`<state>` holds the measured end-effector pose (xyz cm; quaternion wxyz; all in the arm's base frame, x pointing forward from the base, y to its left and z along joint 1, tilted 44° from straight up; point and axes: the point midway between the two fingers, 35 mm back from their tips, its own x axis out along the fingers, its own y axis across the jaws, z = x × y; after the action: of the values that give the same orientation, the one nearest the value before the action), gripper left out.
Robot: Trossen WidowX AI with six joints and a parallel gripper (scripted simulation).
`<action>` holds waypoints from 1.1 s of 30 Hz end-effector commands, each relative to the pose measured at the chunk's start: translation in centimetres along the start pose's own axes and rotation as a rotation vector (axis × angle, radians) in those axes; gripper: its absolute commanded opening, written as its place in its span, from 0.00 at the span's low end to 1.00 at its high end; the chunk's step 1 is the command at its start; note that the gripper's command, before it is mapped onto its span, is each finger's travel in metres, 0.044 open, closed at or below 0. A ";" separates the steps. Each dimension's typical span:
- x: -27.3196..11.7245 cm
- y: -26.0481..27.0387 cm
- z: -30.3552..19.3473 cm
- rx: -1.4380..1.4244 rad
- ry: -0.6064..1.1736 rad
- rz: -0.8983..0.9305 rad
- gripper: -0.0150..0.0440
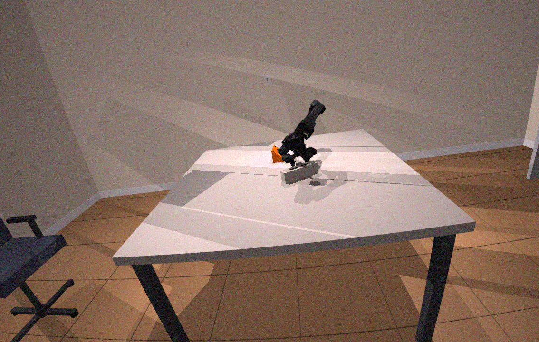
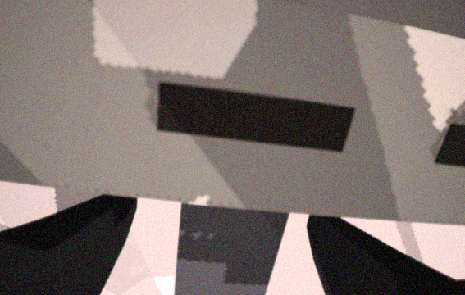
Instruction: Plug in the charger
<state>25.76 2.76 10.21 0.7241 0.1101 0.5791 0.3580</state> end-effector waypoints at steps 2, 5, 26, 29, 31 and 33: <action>0.0 0.0 0.0 -0.001 -0.001 0.000 1.00; 0.0 0.0 -0.1 -0.001 -0.002 0.000 1.00; 0.1 0.0 -1.0 -0.009 -0.013 0.003 1.00; 0.1 0.0 -1.1 -0.010 -0.015 0.004 1.00; 0.1 0.0 -1.2 -0.010 -0.016 0.004 1.00; 0.1 0.0 -1.3 -0.010 -0.015 0.004 1.00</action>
<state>24.74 2.55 9.76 0.7272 0.1102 0.5737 0.3605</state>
